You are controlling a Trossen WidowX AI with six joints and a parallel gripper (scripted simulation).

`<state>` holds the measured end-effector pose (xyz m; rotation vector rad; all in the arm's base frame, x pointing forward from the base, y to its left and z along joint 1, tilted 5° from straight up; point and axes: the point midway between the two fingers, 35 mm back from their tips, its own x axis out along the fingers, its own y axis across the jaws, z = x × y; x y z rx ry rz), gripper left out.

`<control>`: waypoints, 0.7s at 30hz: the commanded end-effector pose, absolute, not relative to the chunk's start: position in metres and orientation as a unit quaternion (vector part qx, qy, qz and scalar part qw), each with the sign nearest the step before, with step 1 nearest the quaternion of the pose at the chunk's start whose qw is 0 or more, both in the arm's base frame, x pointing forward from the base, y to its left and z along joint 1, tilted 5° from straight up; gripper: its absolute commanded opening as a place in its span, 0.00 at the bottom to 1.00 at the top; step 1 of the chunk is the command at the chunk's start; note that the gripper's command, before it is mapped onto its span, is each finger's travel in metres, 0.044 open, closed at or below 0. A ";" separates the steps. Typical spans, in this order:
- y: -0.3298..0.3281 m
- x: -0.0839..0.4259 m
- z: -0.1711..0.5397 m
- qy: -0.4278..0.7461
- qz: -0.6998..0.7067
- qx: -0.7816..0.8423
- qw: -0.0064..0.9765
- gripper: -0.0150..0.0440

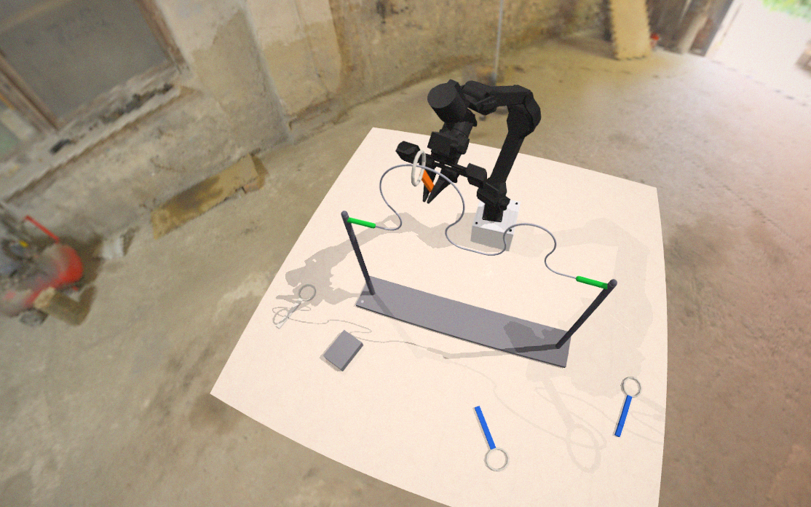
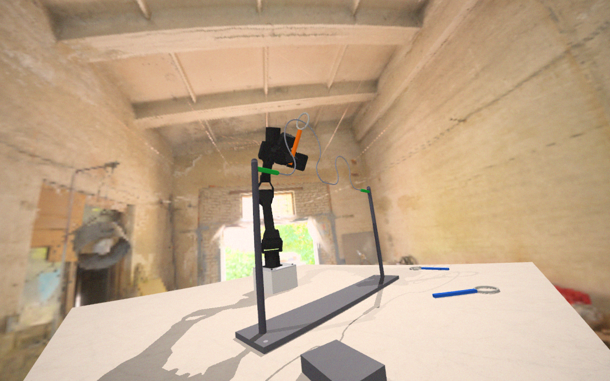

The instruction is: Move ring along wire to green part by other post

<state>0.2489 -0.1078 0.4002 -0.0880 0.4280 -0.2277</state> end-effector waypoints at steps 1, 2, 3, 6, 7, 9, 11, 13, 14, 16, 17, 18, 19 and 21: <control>-0.109 0.247 0.401 0.208 -0.122 -0.071 0.968 0.00; -0.109 0.247 0.401 0.208 -0.124 -0.077 0.967 0.00; -0.109 0.246 0.401 0.207 -0.126 -0.083 0.967 0.00; -0.111 0.246 0.401 0.206 -0.131 -0.101 0.964 0.00; -0.111 0.246 0.401 0.206 -0.133 -0.107 0.964 0.00; -0.112 0.246 0.402 0.205 -0.136 -0.119 0.962 0.00; -0.113 0.246 0.402 0.204 -0.140 -0.130 0.960 0.00; -0.113 0.246 0.402 0.204 -0.143 -0.142 0.958 0.00; -0.114 0.246 0.402 0.203 -0.145 -0.148 0.957 0.00; -0.114 0.246 0.402 0.202 -0.148 -0.160 0.955 0.00; -0.115 0.246 0.402 0.202 -0.150 -0.166 0.954 0.00; -0.115 0.246 0.403 0.202 -0.152 -0.171 0.952 0.00; -0.116 0.246 0.403 0.201 -0.153 -0.177 0.951 0.00; -0.116 0.246 0.403 0.200 -0.157 -0.189 0.948 0.00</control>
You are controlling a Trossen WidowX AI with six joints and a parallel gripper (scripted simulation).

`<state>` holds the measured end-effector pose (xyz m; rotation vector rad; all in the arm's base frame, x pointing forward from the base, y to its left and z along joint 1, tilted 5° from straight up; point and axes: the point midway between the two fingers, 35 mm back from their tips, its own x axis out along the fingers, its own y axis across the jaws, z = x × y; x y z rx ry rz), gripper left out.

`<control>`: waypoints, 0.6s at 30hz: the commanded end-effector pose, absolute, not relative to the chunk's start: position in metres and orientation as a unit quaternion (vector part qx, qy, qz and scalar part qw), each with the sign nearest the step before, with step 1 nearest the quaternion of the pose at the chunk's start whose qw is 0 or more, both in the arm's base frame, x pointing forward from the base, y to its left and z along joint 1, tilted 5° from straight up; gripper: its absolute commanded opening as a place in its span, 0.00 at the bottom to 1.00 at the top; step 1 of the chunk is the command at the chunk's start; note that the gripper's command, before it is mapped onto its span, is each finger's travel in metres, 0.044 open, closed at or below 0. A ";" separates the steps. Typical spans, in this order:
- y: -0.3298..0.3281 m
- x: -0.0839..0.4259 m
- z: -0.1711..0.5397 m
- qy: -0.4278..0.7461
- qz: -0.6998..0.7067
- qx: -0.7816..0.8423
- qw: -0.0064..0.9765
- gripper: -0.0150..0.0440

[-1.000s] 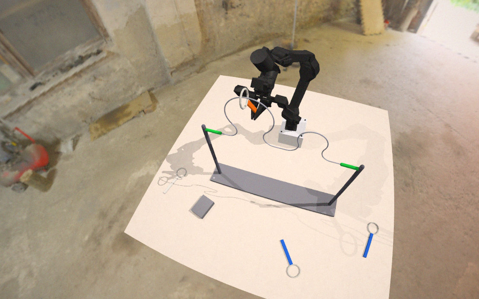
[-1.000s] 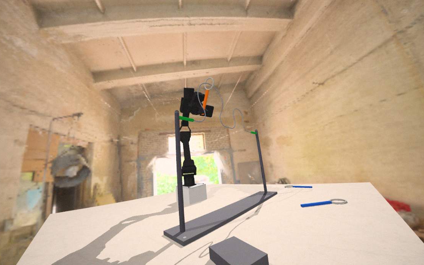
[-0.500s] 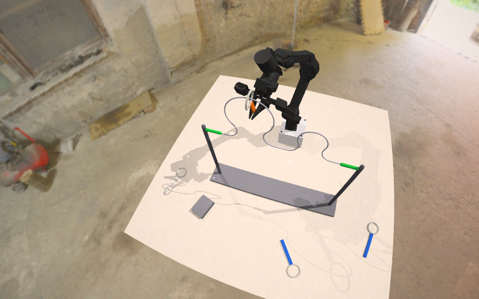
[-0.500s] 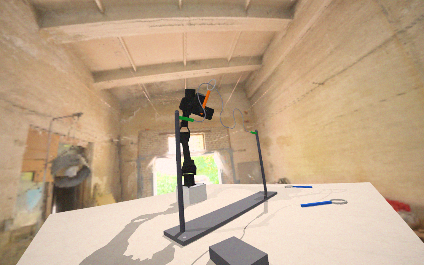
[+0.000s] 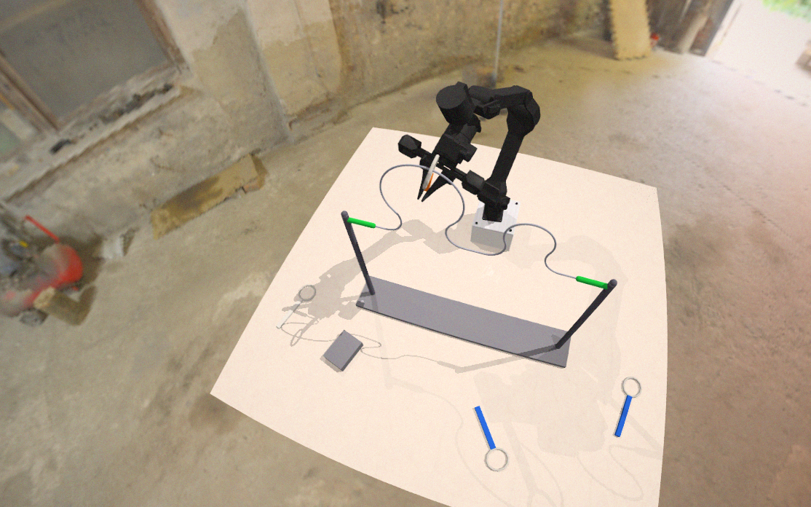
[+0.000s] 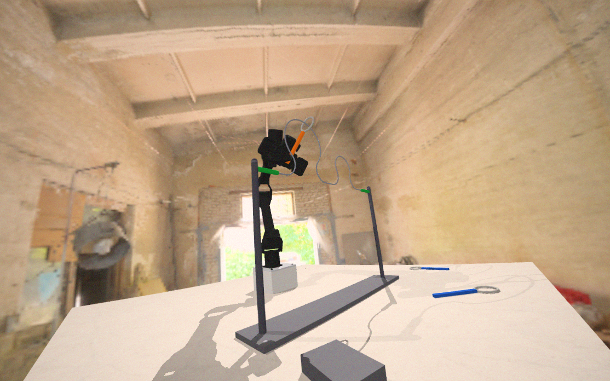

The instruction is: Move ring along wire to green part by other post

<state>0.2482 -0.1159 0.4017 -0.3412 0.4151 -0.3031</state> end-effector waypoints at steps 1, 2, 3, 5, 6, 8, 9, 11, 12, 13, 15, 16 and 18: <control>-0.117 0.246 0.403 0.200 -0.158 -0.195 0.947 0.00; -0.117 0.246 0.403 0.199 -0.160 -0.201 0.946 0.00; -0.117 0.246 0.403 0.199 -0.162 -0.206 0.944 0.00; -0.118 0.246 0.404 0.198 -0.165 -0.218 0.941 0.00; -0.119 0.245 0.404 0.197 -0.167 -0.224 0.940 0.00; -0.119 0.245 0.404 0.196 -0.170 -0.235 0.937 0.00; -0.120 0.245 0.404 0.196 -0.172 -0.241 0.935 0.00; -0.120 0.245 0.405 0.195 -0.175 -0.253 0.932 0.00; -0.121 0.245 0.405 0.194 -0.176 -0.258 0.930 0.00; -0.121 0.245 0.405 0.194 -0.178 -0.264 0.928 0.00; -0.122 0.245 0.406 0.193 -0.181 -0.275 0.924 0.00; -0.122 0.245 0.406 0.192 -0.183 -0.281 0.922 0.00; -0.123 0.245 0.406 0.191 -0.186 -0.292 0.918 0.00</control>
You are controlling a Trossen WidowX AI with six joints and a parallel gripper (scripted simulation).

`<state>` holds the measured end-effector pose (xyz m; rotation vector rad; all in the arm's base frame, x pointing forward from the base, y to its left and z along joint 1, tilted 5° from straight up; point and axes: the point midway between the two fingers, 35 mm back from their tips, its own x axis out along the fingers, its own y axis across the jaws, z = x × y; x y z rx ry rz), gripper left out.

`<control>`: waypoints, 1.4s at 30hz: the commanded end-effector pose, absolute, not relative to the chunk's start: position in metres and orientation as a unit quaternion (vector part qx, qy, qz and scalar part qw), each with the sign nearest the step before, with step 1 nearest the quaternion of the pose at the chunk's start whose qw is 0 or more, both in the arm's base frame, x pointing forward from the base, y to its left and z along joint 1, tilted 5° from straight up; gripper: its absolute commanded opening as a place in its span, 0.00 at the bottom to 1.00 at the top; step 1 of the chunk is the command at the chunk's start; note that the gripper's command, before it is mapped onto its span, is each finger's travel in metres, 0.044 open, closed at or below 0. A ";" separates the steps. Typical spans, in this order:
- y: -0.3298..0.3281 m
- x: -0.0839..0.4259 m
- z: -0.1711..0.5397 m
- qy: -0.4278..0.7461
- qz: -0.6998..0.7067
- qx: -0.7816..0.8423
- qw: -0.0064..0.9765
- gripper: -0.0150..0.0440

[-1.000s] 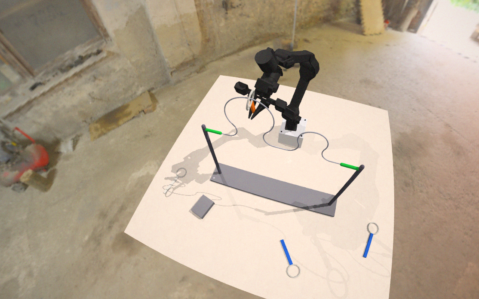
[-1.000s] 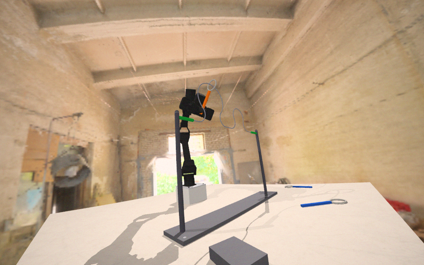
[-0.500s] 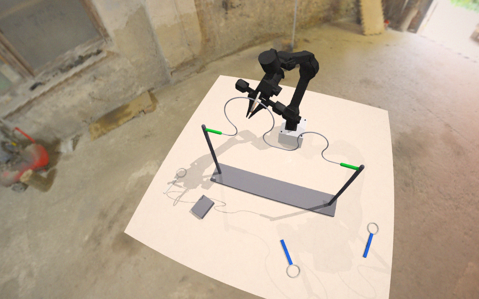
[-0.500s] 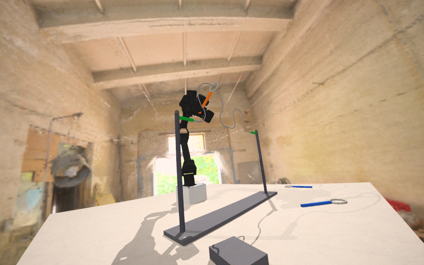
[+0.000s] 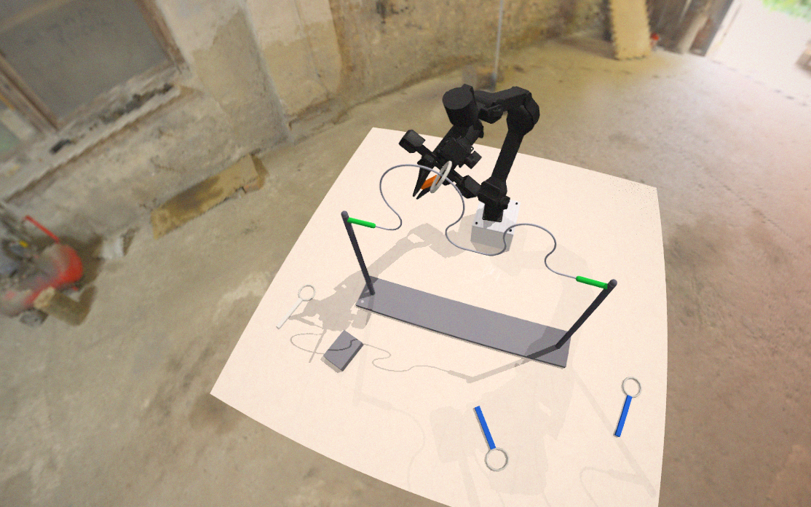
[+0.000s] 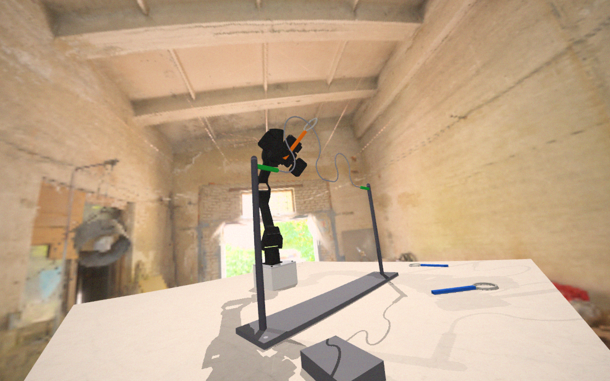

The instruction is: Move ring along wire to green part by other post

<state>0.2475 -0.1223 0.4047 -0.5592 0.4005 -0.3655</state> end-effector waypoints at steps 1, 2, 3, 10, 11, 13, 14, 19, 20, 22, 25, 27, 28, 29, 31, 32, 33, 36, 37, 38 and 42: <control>-0.123 0.245 0.406 0.190 -0.187 -0.298 0.916 0.00; -0.123 0.245 0.407 0.190 -0.189 -0.304 0.914 0.00; -0.124 0.245 0.407 0.189 -0.190 -0.309 0.912 0.00; -0.126 0.244 0.409 0.185 -0.201 -0.349 0.897 0.00; -0.126 0.244 0.409 0.184 -0.202 -0.354 0.894 0.00; -0.127 0.244 0.409 0.183 -0.205 -0.365 0.889 0.00; -0.127 0.244 0.410 0.182 -0.207 -0.371 0.887 0.00; -0.129 0.244 0.411 0.179 -0.214 -0.398 0.874 0.00; -0.129 0.244 0.411 0.178 -0.215 -0.403 0.871 0.00; -0.129 0.244 0.412 0.177 -0.218 -0.414 0.866 0.00; -0.130 0.244 0.413 0.175 -0.222 -0.430 0.857 0.00; -0.131 0.244 0.413 0.173 -0.225 -0.441 0.852 0.00; -0.131 0.244 0.414 0.172 -0.226 -0.446 0.849 0.00; -0.131 0.244 0.414 0.172 -0.227 -0.451 0.846 0.00; -0.131 0.243 0.415 0.170 -0.230 -0.462 0.840 0.00; -0.132 0.243 0.415 0.169 -0.231 -0.467 0.837 0.00; -0.132 0.243 0.415 0.169 -0.232 -0.472 0.833 0.00; -0.133 0.243 0.416 0.166 -0.236 -0.488 0.824 0.00; -0.133 0.243 0.417 0.165 -0.237 -0.493 0.821 0.00; -0.133 0.243 0.417 0.165 -0.238 -0.498 0.817 0.00; -0.134 0.243 0.418 0.161 -0.243 -0.518 0.804 0.00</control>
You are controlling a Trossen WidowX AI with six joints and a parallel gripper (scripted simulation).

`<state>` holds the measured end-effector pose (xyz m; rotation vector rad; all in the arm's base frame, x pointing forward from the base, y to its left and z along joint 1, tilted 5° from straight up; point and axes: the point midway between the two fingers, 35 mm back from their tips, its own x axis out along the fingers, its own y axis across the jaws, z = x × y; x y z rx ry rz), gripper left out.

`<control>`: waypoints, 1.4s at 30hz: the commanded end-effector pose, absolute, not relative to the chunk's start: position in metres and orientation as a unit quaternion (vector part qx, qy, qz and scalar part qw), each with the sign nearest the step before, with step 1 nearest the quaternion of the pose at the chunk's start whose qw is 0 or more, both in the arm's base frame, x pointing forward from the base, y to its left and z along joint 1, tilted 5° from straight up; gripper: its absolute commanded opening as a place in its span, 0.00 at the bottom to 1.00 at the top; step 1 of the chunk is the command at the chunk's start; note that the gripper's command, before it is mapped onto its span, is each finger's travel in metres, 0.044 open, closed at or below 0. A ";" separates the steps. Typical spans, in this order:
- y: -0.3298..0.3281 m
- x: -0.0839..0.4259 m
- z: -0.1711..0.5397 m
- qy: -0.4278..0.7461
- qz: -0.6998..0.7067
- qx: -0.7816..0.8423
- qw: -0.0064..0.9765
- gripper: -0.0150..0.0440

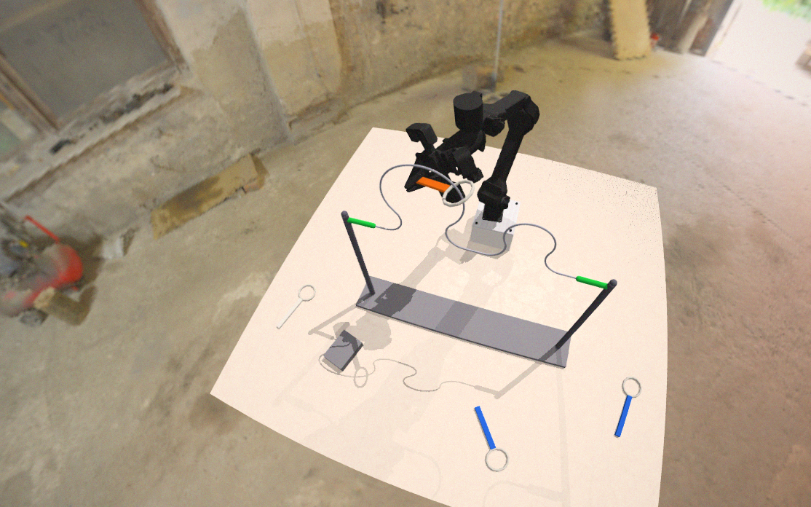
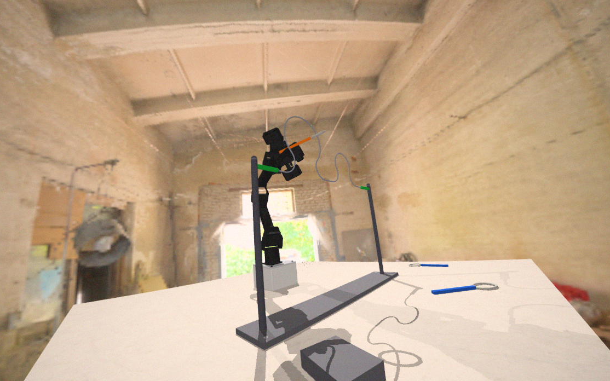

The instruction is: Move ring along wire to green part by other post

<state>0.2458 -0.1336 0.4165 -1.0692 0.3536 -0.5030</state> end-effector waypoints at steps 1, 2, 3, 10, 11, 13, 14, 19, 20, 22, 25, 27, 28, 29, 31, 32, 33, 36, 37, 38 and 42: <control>-0.134 0.243 0.419 0.161 -0.245 -0.523 0.800 0.00; -0.134 0.243 0.419 0.160 -0.246 -0.528 0.797 0.00; -0.134 0.243 0.419 0.159 -0.247 -0.533 0.793 0.00; -0.135 0.242 0.422 0.153 -0.255 -0.567 0.768 0.00; -0.135 0.242 0.422 0.152 -0.256 -0.572 0.764 0.00; -0.136 0.242 0.423 0.150 -0.258 -0.582 0.757 0.00; -0.136 0.242 0.424 0.150 -0.259 -0.586 0.753 0.00; -0.136 0.242 0.425 0.145 -0.264 -0.610 0.733 0.00; -0.136 0.242 0.426 0.144 -0.265 -0.614 0.729 0.00; -0.136 0.242 0.427 0.142 -0.267 -0.623 0.721 0.00; -0.137 0.242 0.428 0.139 -0.270 -0.637 0.709 0.00; -0.137 0.242 0.429 0.138 -0.272 -0.646 0.700 0.00; -0.137 0.242 0.429 0.137 -0.273 -0.650 0.696 0.00; -0.137 0.242 0.429 0.136 -0.274 -0.654 0.692 0.00; -0.137 0.242 0.430 0.134 -0.276 -0.663 0.683 0.00; -0.137 0.242 0.431 0.133 -0.277 -0.667 0.679 0.00; -0.137 0.242 0.431 0.132 -0.277 -0.672 0.674 0.00; -0.137 0.241 0.432 0.129 -0.280 -0.684 0.661 0.00; -0.137 0.241 0.433 0.128 -0.281 -0.688 0.656 0.00; -0.137 0.241 0.433 0.127 -0.282 -0.693 0.652 0.00; -0.137 0.241 0.435 0.123 -0.285 -0.709 0.634 0.00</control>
